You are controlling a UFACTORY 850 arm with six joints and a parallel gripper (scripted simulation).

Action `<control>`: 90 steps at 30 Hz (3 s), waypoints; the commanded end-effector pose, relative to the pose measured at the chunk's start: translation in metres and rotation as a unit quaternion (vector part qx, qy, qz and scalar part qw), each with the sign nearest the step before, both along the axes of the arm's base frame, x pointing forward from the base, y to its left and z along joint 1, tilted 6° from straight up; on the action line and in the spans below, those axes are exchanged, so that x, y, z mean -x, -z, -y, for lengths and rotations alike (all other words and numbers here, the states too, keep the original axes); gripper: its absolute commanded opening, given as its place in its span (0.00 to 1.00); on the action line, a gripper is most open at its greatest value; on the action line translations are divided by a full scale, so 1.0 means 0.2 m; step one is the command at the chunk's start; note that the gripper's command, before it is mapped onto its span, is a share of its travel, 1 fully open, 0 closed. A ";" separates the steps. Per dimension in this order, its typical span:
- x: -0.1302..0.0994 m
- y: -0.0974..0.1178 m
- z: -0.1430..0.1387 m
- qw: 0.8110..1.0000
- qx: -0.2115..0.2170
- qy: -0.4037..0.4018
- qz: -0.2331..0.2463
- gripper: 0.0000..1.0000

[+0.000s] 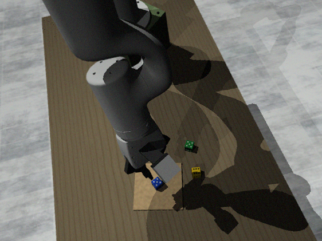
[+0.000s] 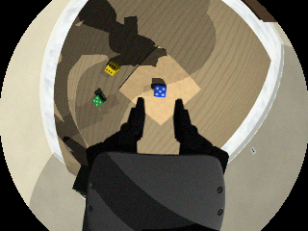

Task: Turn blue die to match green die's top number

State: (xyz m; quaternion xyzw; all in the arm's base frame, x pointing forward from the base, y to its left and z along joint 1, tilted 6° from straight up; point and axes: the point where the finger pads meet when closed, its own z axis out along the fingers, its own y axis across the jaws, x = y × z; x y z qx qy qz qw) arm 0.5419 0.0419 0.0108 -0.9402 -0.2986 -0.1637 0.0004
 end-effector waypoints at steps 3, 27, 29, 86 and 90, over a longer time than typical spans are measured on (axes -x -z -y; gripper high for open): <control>-0.05 -0.01 -0.02 0.994 0.059 0.009 -0.086 0.42; -0.06 -0.03 -0.04 0.989 0.082 0.013 -0.122 1.00; -0.06 -0.04 -0.04 0.989 0.082 0.013 -0.122 1.00; -0.04 -0.31 -0.06 0.989 0.082 0.013 -0.122 1.00; -0.04 -0.31 -0.06 0.989 0.082 0.013 -0.122 1.00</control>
